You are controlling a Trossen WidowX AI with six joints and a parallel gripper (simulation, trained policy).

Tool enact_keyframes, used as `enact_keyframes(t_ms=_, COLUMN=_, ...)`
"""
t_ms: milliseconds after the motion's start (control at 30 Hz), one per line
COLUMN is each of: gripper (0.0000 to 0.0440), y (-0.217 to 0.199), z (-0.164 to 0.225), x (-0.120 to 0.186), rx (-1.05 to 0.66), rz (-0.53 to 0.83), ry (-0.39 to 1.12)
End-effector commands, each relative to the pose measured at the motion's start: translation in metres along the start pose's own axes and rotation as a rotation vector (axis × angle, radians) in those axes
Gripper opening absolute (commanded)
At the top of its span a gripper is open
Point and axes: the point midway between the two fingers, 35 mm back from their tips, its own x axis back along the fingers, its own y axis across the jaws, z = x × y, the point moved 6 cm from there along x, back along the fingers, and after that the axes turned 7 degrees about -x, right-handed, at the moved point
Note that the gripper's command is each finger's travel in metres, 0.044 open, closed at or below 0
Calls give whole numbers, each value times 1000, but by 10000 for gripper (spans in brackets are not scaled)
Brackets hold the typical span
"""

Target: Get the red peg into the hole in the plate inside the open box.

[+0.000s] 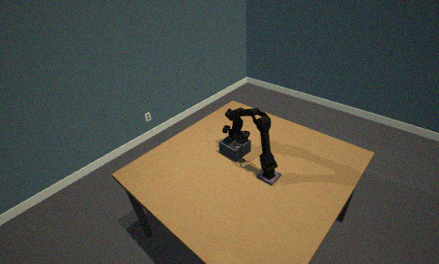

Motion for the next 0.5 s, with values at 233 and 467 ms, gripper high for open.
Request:
enact_keyframes(t_ms=233, gripper=130, y=3, z=-16, x=-7, rx=11, rz=32, ry=22)
enact_keyframes(t_ms=467, gripper=131, y=2, z=-29, x=-9, rx=8, rz=50, ry=28)
